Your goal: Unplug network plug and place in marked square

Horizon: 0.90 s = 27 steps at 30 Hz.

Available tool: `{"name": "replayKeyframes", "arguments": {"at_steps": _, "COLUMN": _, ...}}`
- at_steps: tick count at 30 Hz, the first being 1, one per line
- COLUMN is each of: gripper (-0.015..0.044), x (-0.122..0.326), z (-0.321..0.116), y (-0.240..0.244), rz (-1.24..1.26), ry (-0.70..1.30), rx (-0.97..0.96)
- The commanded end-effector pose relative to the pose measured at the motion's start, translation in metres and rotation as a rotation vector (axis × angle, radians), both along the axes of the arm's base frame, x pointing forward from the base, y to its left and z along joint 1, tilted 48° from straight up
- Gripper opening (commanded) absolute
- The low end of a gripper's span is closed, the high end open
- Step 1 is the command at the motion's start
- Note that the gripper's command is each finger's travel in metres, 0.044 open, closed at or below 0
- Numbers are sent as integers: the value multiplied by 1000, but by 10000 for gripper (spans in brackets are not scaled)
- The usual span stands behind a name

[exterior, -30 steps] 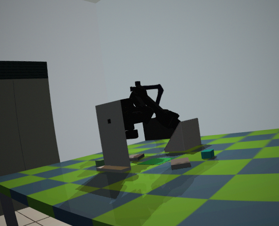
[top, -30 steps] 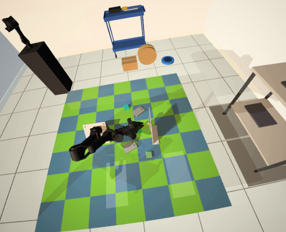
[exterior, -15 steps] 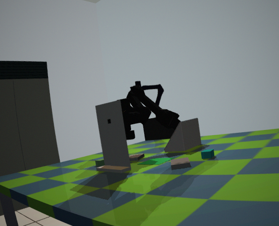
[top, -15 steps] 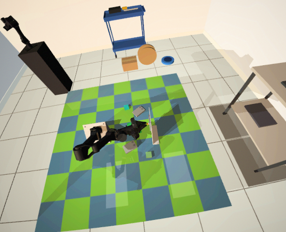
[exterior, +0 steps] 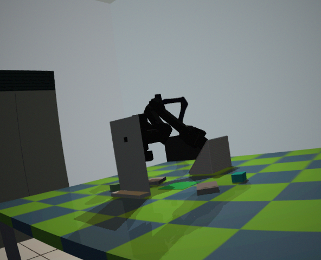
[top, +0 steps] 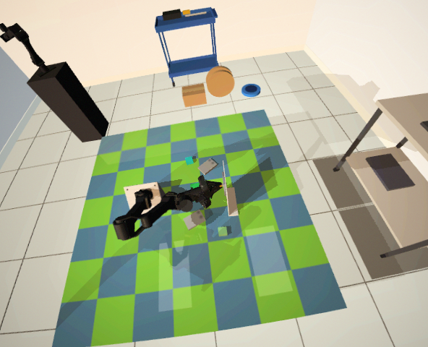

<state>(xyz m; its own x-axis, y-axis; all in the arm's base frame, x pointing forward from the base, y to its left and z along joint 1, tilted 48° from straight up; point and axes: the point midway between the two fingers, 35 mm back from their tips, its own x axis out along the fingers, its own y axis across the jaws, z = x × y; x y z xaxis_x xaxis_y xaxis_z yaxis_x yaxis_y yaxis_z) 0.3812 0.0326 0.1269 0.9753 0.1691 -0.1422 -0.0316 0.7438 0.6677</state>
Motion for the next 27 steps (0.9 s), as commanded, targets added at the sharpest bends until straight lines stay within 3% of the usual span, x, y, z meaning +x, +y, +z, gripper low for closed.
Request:
{"name": "replayKeyframes", "arguments": {"at_steps": 1, "gripper": 96, "x": 1, "z": 1, "y": 0, "rz": 2, "ry": -2, "rx": 6}}
{"name": "replayKeyframes", "arguments": {"at_steps": 15, "gripper": 3, "x": 1, "z": 1, "y": 0, "rz": 2, "ry": -2, "rx": 6}}
{"name": "replayKeyframes", "arguments": {"at_steps": 27, "gripper": 0, "x": -3, "z": 0, "y": 1, "rz": 2, "ry": -2, "rx": 6}}
